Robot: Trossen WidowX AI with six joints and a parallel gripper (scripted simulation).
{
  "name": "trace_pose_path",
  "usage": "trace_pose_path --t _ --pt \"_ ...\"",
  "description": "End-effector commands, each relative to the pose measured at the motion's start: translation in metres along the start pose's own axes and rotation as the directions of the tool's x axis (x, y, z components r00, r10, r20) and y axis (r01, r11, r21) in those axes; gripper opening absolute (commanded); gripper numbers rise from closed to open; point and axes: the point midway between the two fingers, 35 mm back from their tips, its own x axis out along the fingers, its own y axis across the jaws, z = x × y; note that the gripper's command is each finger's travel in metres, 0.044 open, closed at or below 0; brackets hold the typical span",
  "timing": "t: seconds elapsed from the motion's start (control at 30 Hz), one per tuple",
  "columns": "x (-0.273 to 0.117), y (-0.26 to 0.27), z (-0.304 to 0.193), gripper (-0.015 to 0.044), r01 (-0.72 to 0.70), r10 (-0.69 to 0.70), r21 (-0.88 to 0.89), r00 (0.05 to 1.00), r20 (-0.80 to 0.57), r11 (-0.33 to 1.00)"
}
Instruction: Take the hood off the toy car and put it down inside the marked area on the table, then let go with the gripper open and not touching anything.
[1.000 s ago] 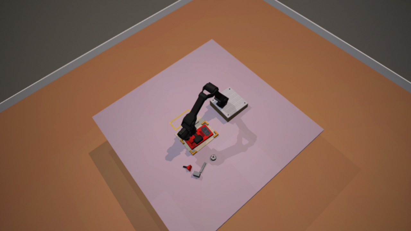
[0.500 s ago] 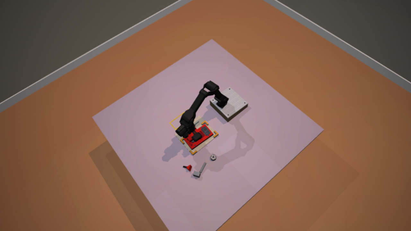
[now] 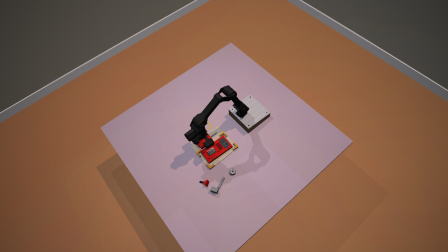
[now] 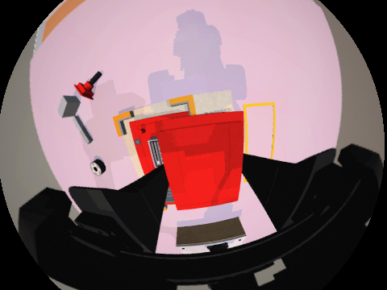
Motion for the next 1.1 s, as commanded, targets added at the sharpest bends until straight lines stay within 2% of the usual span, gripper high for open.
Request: trace_pose_path --t 0.0,1.07 --pt "-0.001 -0.016 -0.001 0.0000 0.005 -0.005 -0.002 1.000 0.004 1.000" --pt "-0.006 -0.130 -0.026 0.0000 0.017 -0.017 -0.003 1.000 0.005 1.000"
